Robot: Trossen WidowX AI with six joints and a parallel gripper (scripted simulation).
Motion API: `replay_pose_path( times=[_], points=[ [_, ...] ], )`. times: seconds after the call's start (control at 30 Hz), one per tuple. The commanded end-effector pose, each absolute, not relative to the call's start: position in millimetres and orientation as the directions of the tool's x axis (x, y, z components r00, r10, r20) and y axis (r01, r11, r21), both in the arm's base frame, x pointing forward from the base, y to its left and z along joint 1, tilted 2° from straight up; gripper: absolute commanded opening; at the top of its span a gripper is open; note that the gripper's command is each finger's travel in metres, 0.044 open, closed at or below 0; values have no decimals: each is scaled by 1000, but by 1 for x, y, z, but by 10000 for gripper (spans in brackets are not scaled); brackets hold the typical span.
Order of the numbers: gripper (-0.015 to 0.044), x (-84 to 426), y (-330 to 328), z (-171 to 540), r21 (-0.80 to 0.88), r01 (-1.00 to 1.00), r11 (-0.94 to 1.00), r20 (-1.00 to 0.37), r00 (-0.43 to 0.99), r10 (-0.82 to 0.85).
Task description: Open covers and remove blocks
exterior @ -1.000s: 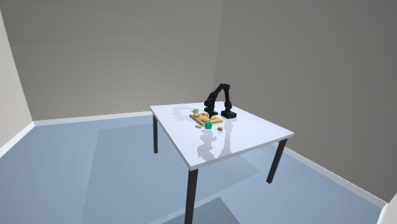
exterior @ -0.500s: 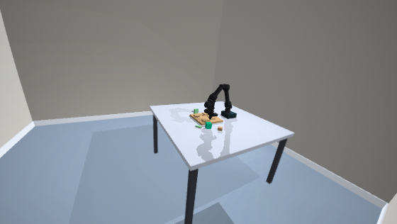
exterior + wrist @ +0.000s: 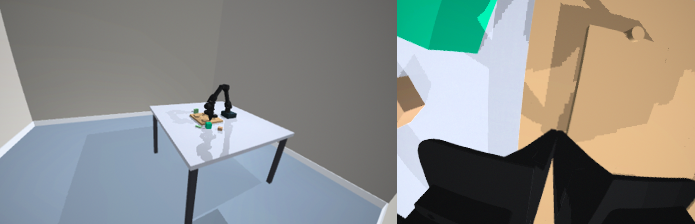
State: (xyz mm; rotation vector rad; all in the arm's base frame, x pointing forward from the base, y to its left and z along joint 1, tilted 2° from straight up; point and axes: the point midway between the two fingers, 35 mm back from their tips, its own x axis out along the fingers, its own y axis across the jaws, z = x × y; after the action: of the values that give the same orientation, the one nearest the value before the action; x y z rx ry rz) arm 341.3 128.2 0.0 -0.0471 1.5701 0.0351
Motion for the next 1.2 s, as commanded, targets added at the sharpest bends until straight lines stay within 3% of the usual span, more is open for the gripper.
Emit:
replay_pose_path(
  times=[0.0,1.17],
  points=[
    [0,340,128,-4,-7,-57,998,-1000,-3,-7],
    [0,336,87,-5,-10,-57,998,-1000,-3,-10]
  ],
)
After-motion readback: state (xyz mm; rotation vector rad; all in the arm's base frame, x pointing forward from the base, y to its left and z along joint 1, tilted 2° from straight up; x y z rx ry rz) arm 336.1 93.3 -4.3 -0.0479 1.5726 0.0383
